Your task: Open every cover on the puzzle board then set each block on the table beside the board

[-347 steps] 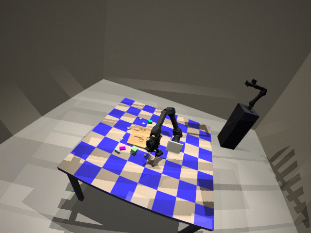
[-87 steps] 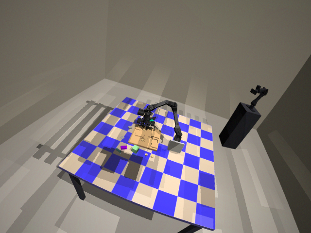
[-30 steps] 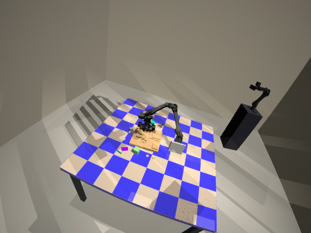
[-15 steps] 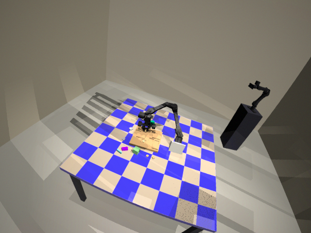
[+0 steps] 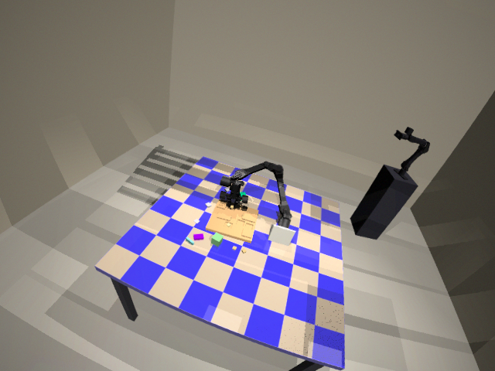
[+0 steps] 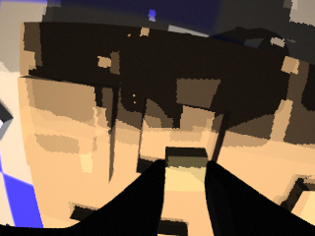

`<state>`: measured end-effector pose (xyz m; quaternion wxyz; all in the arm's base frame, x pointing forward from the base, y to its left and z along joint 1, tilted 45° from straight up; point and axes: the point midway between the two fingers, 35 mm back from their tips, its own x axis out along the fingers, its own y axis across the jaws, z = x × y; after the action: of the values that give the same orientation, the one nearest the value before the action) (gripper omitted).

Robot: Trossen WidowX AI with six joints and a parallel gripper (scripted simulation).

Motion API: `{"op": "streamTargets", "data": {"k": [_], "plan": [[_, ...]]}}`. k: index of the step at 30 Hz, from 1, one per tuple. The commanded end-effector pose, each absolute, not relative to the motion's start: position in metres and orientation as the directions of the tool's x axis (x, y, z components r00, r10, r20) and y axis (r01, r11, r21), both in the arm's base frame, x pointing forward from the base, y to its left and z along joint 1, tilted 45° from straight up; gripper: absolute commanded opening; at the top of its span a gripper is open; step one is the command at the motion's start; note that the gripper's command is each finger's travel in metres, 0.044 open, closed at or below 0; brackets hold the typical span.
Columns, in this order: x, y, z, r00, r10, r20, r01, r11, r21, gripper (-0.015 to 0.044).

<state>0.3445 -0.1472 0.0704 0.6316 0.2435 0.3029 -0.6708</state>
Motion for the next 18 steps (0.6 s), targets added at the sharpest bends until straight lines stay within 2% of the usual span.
{"op": "streamTargets", "data": {"k": [1, 18], "plan": [[0.346, -0.142, 0.079, -0.073, -0.702, -0.709, 0.996, -0.019, -0.084, 0.0080], [0.349, -0.123, 0.098, -0.073, -0.701, -0.710, 0.996, -0.018, -0.086, 0.0080]]}}
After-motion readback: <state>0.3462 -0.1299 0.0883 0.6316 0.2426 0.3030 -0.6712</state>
